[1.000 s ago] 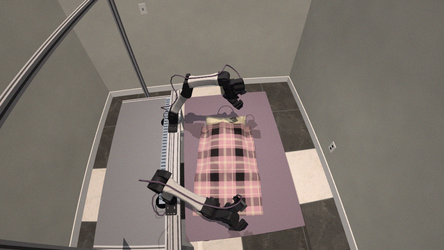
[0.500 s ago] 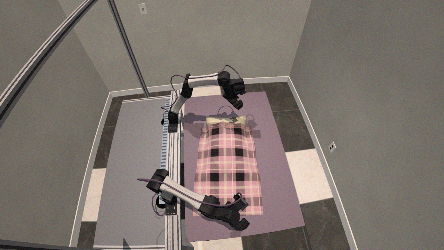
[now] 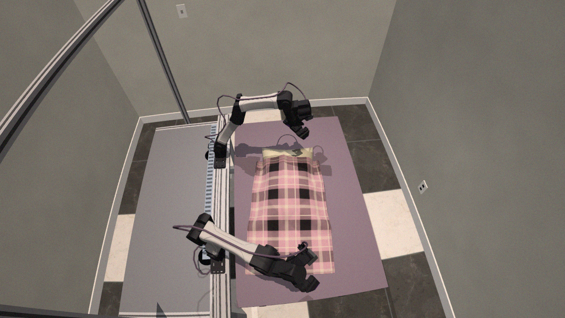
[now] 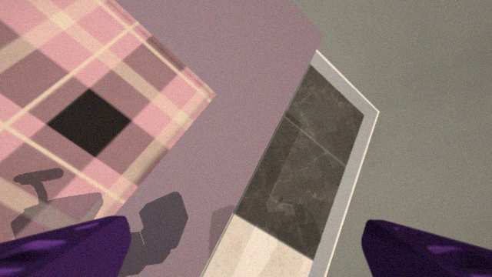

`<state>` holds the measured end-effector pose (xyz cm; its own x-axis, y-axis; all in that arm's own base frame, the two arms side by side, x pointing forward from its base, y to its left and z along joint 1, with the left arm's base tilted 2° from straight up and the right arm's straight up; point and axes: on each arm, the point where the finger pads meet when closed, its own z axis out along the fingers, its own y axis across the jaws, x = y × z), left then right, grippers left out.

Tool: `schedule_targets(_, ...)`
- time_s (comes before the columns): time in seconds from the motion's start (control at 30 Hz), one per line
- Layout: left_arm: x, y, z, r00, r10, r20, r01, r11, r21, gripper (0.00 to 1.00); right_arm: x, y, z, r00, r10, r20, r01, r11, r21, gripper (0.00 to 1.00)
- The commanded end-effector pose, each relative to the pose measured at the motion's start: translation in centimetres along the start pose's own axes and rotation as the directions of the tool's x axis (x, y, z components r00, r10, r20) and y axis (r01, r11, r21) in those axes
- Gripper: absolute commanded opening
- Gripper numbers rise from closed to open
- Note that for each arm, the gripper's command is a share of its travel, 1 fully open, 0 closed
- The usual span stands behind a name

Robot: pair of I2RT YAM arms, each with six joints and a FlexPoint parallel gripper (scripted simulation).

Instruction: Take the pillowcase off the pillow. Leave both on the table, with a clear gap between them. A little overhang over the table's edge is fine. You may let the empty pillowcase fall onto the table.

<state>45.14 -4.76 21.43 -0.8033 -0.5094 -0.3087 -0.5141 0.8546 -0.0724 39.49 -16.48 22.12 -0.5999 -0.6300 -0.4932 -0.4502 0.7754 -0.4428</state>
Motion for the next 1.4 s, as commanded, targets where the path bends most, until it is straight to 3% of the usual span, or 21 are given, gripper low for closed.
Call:
schedule_targets(0.0,0.9,0.1,-0.5,1.0,0.004,-0.013,-0.004,1.0,-0.009,1.0,-0.4,0.0,-0.4,1.0,0.013,-0.017,-0.014,0.999,-0.029,1.0)
schedule_targets(0.4,0.9,0.1,-0.5,1.0,0.004,-0.013,-0.004,1.0,-0.009,1.0,-2.3,-1.5,-3.3,1.0,0.01,-0.017,-0.01,1.0,-0.029,1.0)
schedule_targets(0.77,0.9,0.1,-0.5,1.0,0.004,-0.013,-0.004,1.0,-0.009,1.0,-2.4,-1.5,-3.7,1.0,0.011,-0.017,-0.011,1.0,-0.027,1.0)
schedule_targets(0.8,0.9,0.3,-1.6,1.0,0.024,0.002,-0.024,1.0,0.009,1.0,-2.6,-0.7,-4.3,1.0,0.013,-0.01,-0.013,1.0,-0.023,1.0)
schedule_targets(0.9,-0.7,-0.1,-2.0,0.998,0.02,0.06,-0.024,0.998,0.062,1.0,-3.2,-1.4,-4.4,0.999,0.032,0.009,-0.033,0.999,0.02,1.0)
schedule_targets(1.1,-0.8,-0.8,-3.0,0.992,0.058,0.114,-0.071,0.991,0.114,1.0,-4.1,-1.5,-4.9,0.997,0.07,0.035,-0.072,0.995,0.065,1.0)
schedule_targets(1.33,-2.7,-0.1,-6.3,0.948,0.1,0.303,-0.171,0.961,0.216,1.0,-7.1,-1.2,-6.6,0.973,0.171,0.153,-0.197,0.965,0.173,1.0)
schedule_targets(1.37,-1.5,-0.2,-3.6,0.97,0.109,0.217,-0.149,0.972,0.18,1.0,-5.7,-0.8,-5.2,0.983,0.16,0.093,-0.172,0.975,0.143,1.0)
